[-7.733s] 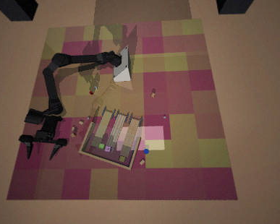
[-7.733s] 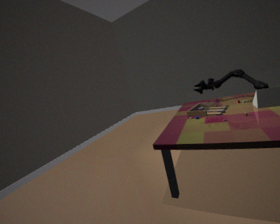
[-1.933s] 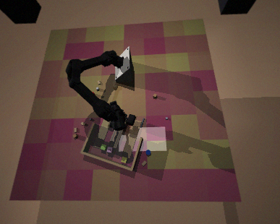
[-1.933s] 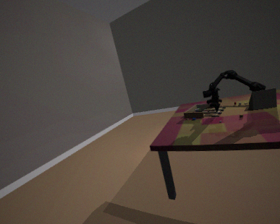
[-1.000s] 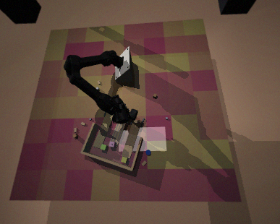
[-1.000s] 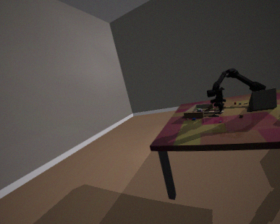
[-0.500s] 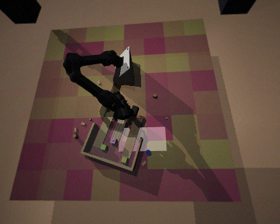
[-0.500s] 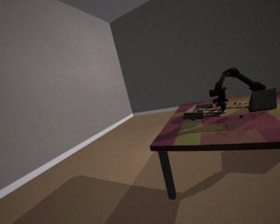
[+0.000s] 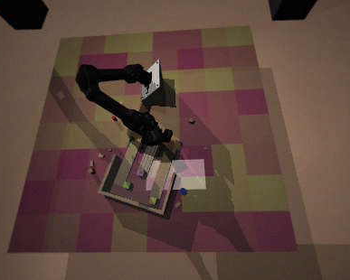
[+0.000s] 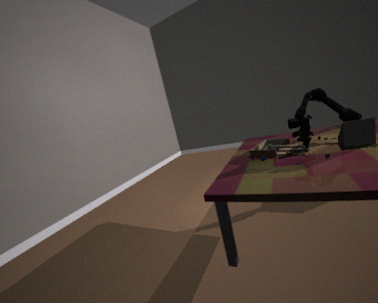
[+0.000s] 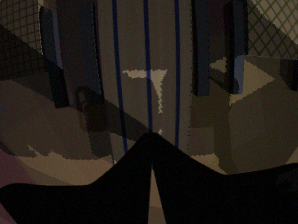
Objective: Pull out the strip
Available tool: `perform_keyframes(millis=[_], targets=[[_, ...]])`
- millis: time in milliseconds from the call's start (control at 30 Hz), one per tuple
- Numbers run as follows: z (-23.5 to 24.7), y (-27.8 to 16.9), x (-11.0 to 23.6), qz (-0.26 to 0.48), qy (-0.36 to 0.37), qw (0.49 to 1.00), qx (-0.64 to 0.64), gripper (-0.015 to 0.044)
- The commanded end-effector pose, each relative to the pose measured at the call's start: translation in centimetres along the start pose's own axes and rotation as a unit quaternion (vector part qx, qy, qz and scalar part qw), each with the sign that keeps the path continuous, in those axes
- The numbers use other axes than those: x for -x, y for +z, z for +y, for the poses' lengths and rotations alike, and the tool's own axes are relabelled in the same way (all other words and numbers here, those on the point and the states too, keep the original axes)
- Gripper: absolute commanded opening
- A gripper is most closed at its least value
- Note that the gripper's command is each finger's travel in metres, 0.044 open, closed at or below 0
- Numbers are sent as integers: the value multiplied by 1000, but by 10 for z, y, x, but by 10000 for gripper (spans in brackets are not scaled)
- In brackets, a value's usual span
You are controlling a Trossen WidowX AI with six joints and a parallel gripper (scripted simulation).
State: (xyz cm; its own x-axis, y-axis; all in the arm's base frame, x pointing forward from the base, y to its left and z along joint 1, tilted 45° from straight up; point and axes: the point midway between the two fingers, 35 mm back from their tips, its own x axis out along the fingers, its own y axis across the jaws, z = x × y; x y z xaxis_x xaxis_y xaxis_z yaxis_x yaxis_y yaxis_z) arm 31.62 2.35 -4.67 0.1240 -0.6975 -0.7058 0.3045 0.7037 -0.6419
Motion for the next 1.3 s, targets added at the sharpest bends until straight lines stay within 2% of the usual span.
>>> perform_keyframes(millis=[0, 1267], targets=[[-3, -14, -5, 13, -3, 1000, 4, 0], [-5, -71, -3, 15, -3, 1000, 5, 0]])
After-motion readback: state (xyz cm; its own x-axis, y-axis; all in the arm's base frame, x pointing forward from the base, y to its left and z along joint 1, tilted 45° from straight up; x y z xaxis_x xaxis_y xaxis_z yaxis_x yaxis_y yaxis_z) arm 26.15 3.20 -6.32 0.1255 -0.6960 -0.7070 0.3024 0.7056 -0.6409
